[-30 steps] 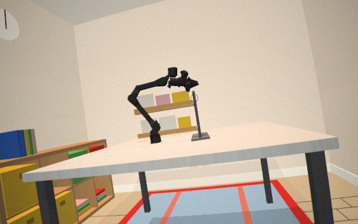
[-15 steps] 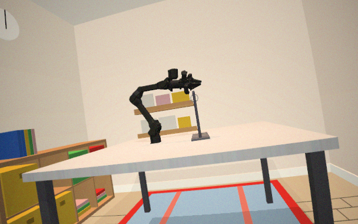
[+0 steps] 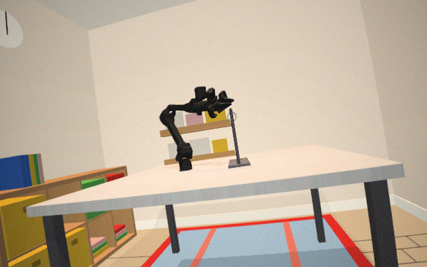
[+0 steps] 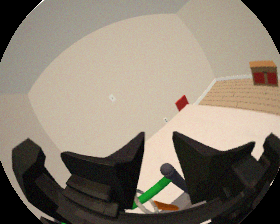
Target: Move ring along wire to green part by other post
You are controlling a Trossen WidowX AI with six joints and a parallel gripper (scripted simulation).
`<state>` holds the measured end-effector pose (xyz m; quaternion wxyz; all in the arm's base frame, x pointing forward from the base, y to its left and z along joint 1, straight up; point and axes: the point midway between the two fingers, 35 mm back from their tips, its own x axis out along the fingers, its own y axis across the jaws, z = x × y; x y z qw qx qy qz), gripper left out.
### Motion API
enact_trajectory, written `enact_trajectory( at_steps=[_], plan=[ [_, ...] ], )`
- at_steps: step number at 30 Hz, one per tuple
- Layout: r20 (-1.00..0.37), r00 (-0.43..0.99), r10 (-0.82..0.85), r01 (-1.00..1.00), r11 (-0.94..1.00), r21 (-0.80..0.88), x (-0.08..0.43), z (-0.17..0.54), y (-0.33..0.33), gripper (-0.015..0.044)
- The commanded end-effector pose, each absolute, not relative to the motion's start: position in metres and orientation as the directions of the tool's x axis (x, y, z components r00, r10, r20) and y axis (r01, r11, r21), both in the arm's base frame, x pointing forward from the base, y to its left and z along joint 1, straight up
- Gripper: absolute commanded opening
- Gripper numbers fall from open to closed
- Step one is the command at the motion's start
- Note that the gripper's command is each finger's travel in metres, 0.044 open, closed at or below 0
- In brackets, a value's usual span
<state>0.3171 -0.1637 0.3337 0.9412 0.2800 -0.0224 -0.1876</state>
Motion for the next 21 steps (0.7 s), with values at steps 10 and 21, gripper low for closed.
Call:
enact_trajectory(
  at_steps=[10,21],
  plan=[
    [-0.107,0.933,-0.343,0.356,0.846,0.396,0.299,0.258,-0.206,0.016],
    [-0.144,0.966,-0.214,0.246,0.933,0.265,0.281,0.188,-0.201,0.016]
  ],
)
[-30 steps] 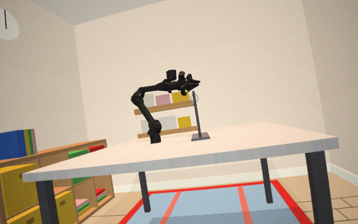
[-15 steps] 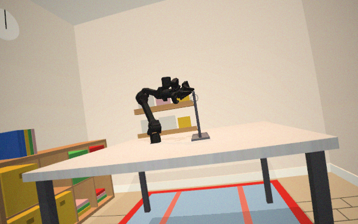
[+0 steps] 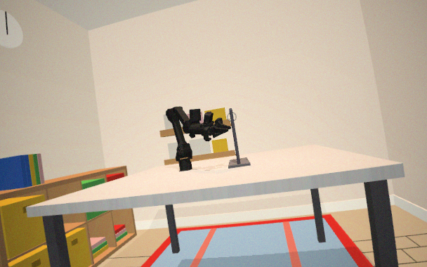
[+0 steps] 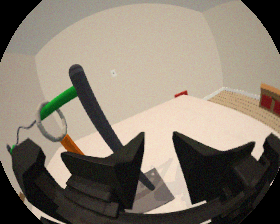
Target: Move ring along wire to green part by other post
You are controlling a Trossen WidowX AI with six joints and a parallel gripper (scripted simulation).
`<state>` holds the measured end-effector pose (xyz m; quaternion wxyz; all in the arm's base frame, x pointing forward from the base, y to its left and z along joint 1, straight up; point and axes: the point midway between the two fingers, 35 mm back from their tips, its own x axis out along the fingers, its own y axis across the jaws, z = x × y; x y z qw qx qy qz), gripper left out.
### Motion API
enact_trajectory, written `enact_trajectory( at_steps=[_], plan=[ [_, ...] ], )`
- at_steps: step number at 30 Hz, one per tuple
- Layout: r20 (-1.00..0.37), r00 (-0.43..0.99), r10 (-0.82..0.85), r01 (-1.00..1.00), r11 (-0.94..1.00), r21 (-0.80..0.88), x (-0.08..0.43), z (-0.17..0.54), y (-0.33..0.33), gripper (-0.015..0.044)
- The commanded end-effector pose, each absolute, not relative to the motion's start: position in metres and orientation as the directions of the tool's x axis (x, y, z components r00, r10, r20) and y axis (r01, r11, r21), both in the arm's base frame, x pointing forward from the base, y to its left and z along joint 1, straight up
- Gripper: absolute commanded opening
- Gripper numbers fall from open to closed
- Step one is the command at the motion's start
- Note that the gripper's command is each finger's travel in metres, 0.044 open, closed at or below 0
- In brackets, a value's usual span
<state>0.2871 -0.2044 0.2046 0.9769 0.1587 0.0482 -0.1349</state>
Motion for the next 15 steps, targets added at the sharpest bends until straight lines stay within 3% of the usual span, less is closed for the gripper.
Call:
enact_trajectory(
  at_steps=[1,15],
  plan=[
    [-0.147,0.969,-0.198,0.23,0.94,0.251,0.278,0.181,-0.199,0.016],
    [-0.121,0.99,0.077,-0.075,0.997,0.024,0.209,0.091,-0.122,0.016]
  ],
)
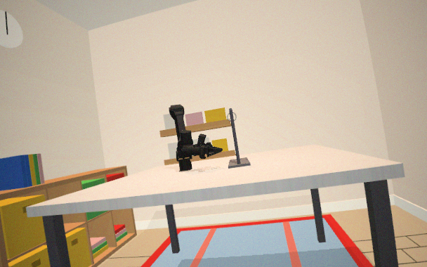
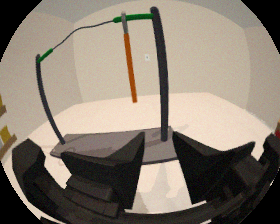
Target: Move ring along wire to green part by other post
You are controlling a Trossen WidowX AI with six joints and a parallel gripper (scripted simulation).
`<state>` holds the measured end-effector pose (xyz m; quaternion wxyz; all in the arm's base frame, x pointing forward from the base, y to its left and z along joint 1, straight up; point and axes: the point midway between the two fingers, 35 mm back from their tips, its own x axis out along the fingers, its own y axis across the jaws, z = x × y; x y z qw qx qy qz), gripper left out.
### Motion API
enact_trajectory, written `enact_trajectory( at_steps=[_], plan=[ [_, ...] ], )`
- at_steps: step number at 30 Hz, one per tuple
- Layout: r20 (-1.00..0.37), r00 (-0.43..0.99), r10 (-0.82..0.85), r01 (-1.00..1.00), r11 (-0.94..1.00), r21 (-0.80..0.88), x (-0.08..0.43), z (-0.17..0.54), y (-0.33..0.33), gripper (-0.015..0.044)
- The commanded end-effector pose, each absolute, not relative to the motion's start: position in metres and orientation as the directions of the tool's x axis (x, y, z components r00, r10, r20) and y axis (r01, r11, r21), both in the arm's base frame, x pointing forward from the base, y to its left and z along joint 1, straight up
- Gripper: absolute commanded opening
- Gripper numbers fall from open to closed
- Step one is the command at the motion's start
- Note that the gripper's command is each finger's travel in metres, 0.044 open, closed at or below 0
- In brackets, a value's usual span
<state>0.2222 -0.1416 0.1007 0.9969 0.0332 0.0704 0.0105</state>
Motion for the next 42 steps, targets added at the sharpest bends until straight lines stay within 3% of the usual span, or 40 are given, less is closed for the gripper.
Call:
enact_trajectory(
  at_steps=[1,10,19,42],
  plan=[
    [-0.117,0.989,0.087,-0.085,0.996,0.016,0.207,0.09,-0.118,0.016],
    [-0.102,0.991,0.092,-0.092,0.996,0.002,0.217,0.098,-0.119,0.016],
    [0.006,0.994,0.109,-0.109,0.994,-0.014,0.254,0.136,-0.115,0.016],
    [0.011,0.994,0.11,-0.109,0.994,-0.014,0.282,0.138,-0.115,0.016]
  ],
)
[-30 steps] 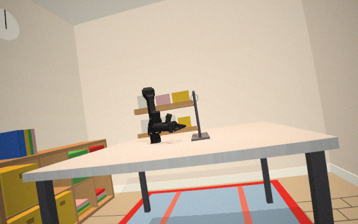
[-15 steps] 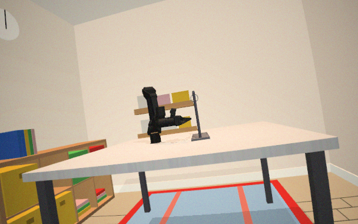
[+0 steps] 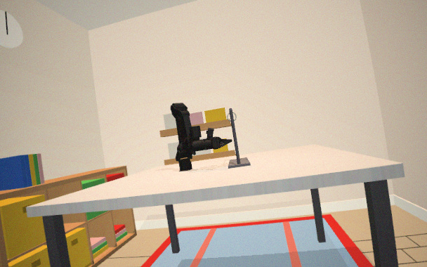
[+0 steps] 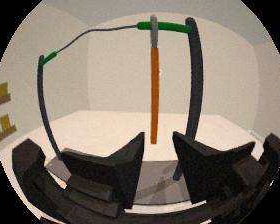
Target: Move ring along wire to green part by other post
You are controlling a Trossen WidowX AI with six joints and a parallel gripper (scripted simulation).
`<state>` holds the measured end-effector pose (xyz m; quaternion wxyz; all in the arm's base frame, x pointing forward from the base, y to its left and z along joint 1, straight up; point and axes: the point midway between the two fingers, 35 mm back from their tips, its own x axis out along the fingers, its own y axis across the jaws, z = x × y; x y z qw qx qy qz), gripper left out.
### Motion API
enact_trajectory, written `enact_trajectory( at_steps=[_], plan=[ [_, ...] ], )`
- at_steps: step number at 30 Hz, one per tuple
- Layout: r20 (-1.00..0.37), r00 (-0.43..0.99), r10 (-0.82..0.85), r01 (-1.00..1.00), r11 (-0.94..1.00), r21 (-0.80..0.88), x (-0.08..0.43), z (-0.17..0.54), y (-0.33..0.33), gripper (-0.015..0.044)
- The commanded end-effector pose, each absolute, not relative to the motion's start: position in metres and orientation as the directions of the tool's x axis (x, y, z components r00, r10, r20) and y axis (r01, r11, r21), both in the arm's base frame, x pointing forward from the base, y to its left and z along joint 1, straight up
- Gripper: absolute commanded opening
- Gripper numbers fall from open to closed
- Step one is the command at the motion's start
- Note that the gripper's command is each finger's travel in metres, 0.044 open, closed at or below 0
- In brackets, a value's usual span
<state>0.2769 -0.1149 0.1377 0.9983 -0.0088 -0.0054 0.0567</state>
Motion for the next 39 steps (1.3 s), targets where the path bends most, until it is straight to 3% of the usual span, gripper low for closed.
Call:
enact_trajectory(
  at_steps=[1,39],
  plan=[
    [0.011,0.994,0.11,-0.109,0.994,-0.014,0.283,0.138,-0.115,0.016],
    [0.016,0.994,0.11,-0.109,0.994,-0.014,0.33,0.139,-0.104,0.016]
  ],
)
